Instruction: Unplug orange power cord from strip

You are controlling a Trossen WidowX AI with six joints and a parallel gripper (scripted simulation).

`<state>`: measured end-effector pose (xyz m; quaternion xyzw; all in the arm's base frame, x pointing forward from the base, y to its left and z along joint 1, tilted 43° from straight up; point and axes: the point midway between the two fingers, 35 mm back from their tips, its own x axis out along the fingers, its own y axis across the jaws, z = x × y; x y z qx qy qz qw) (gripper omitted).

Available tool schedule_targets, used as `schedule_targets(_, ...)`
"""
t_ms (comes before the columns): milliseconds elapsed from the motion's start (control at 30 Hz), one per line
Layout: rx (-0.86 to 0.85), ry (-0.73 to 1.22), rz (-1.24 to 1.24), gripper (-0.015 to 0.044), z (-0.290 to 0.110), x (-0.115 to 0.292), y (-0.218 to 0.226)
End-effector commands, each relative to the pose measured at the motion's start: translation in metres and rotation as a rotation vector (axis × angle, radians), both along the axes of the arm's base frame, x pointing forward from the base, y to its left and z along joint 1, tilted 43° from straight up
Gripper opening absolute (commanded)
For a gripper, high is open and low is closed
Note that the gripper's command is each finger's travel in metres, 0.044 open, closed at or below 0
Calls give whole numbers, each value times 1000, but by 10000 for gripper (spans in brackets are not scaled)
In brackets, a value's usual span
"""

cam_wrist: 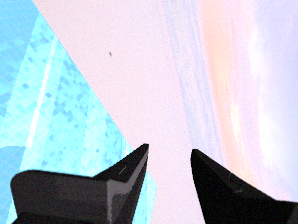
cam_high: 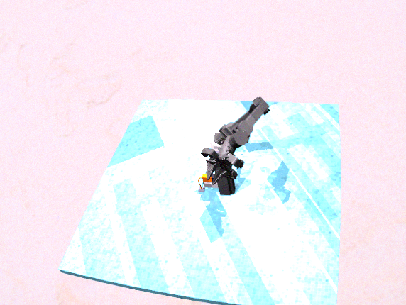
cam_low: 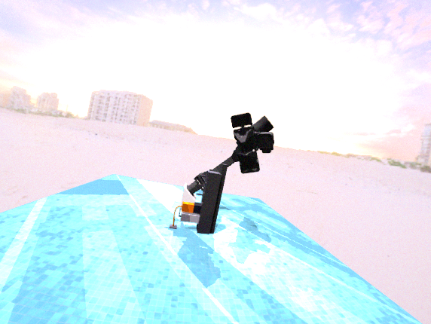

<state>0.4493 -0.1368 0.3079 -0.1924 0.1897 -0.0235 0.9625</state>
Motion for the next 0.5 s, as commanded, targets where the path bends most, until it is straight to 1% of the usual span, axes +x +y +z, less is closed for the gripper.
schedule_targets(0,212,145,-54,160,-54,-5,-9)
schedule_targets(133,499,336,-164,160,-119,-23,-13)
schedule_targets(267,795,531,-322,160,-178,-50,-12)
schedule_targets(367,1013,676,-468,160,-214,-75,-6)
schedule_targets(467,1258,843,-669,160,-249,-106,4)
